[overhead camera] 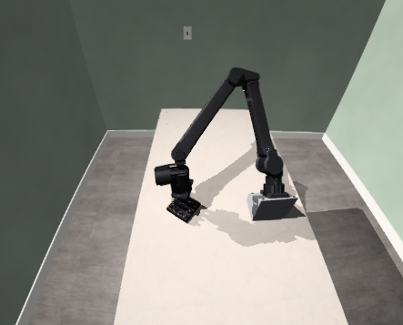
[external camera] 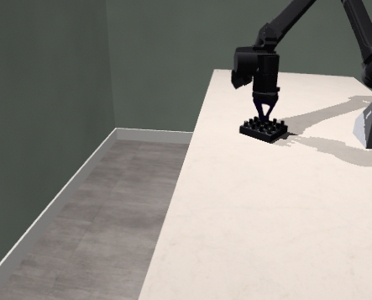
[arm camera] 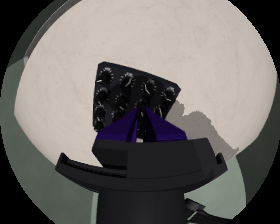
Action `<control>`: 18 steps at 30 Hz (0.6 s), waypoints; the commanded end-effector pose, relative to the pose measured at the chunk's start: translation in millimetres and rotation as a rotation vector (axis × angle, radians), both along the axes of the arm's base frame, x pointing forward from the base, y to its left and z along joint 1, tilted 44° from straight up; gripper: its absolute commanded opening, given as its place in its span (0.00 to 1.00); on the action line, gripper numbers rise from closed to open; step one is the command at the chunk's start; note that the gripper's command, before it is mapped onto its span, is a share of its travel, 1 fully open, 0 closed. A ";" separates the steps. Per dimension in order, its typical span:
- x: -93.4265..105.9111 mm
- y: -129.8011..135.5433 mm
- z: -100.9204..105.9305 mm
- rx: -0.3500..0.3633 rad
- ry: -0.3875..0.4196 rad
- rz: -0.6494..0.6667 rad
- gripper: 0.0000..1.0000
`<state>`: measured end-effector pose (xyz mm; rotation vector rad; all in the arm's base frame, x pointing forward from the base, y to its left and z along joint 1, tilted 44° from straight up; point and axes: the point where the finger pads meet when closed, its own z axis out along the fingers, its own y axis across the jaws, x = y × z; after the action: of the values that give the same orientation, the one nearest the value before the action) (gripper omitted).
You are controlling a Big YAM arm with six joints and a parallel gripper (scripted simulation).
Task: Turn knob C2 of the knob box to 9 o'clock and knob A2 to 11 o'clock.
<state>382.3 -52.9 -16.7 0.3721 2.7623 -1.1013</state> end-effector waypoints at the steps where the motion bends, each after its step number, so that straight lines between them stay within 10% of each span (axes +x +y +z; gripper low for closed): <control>1: 4.2 -0.8 -1.0 0.000 0.015 0.026 0.07; 18: 4.3 -0.6 -1.1 -0.011 0.213 0.233 0.07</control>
<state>382.3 -52.9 -16.6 0.0650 2.8566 -1.1475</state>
